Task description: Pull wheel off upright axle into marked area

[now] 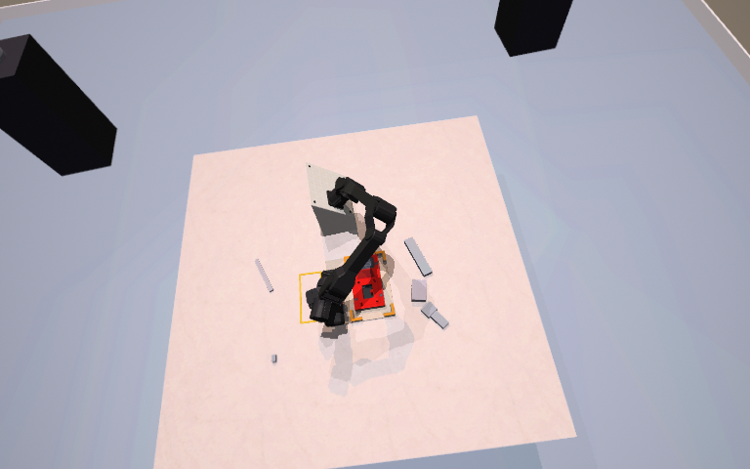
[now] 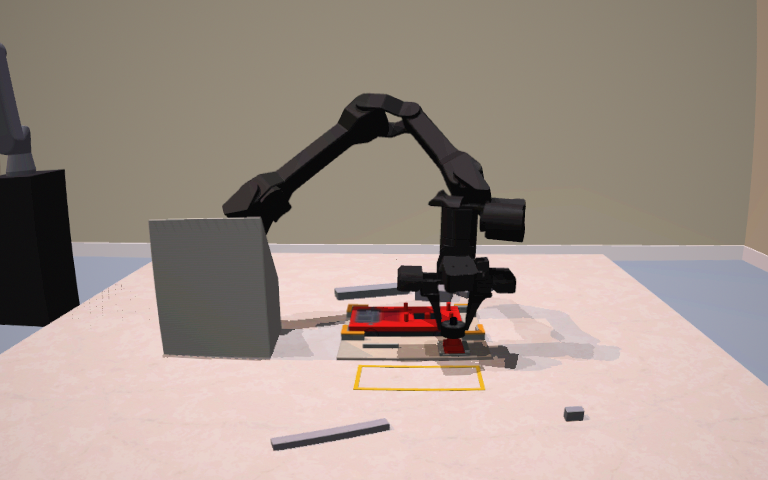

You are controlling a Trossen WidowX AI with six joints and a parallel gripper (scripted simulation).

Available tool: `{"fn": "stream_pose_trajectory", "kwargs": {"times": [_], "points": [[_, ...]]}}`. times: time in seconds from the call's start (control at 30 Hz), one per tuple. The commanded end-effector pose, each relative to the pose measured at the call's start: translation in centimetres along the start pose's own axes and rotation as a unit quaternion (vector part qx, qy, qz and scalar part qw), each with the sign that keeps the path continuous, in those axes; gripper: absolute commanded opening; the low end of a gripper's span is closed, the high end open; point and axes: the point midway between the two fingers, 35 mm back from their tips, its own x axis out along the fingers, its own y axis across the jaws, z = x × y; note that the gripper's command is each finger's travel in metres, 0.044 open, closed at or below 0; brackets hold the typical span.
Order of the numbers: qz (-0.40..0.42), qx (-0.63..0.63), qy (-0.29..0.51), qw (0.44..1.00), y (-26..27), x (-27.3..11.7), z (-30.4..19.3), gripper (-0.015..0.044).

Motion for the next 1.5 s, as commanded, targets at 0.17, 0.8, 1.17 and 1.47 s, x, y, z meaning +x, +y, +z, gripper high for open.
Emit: {"fn": "stream_pose_trajectory", "kwargs": {"times": [0.17, 0.8, 1.17, 1.47], "points": [[0.009, 0.012, -0.001, 1.0, -0.1, -1.9, 0.2, 0.0], [0.01, 0.012, -0.001, 1.0, -0.1, -2.6, 0.2, 0.0], [0.011, 0.012, -0.001, 1.0, -0.1, -2.9, 0.2, 0.0], [0.012, 0.012, -0.001, 1.0, -0.1, -3.5, 0.2, 0.0]]}}
